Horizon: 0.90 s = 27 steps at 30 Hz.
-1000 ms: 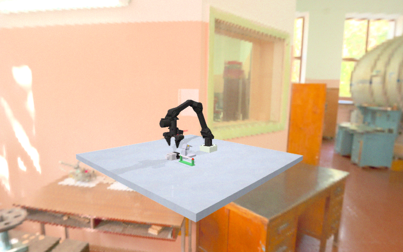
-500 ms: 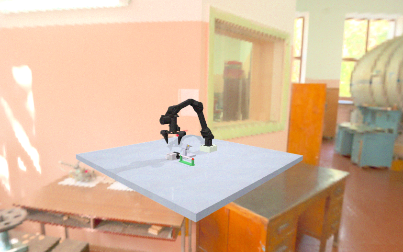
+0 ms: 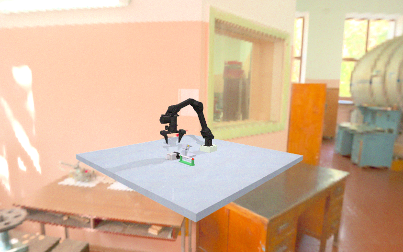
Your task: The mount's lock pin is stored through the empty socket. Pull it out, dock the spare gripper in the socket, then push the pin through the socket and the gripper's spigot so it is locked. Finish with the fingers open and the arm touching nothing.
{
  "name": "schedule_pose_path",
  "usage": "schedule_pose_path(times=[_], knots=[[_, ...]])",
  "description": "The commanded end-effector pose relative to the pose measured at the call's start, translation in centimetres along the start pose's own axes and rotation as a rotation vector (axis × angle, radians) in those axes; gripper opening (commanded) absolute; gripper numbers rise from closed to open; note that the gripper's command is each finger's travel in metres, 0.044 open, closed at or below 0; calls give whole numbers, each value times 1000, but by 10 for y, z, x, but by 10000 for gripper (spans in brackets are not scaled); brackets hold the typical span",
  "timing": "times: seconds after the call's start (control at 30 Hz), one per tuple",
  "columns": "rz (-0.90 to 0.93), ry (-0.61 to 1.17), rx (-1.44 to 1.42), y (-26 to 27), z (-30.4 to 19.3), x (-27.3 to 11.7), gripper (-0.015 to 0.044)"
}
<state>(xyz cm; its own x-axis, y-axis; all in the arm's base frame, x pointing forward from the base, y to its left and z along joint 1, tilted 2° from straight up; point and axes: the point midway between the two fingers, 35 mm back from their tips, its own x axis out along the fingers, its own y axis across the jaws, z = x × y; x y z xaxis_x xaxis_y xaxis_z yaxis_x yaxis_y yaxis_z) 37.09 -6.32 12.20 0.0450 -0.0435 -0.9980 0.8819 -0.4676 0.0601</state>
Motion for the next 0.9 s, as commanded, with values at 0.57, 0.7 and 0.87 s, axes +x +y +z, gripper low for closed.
schedule_pose_path(times=[0.57,0.7,0.87], knots=[[1,-2,-1707,-2,0,-12,440],[2,-2,-1773,-2,0,-12,440],[2,-2,-1773,-2,0,-12,440]])
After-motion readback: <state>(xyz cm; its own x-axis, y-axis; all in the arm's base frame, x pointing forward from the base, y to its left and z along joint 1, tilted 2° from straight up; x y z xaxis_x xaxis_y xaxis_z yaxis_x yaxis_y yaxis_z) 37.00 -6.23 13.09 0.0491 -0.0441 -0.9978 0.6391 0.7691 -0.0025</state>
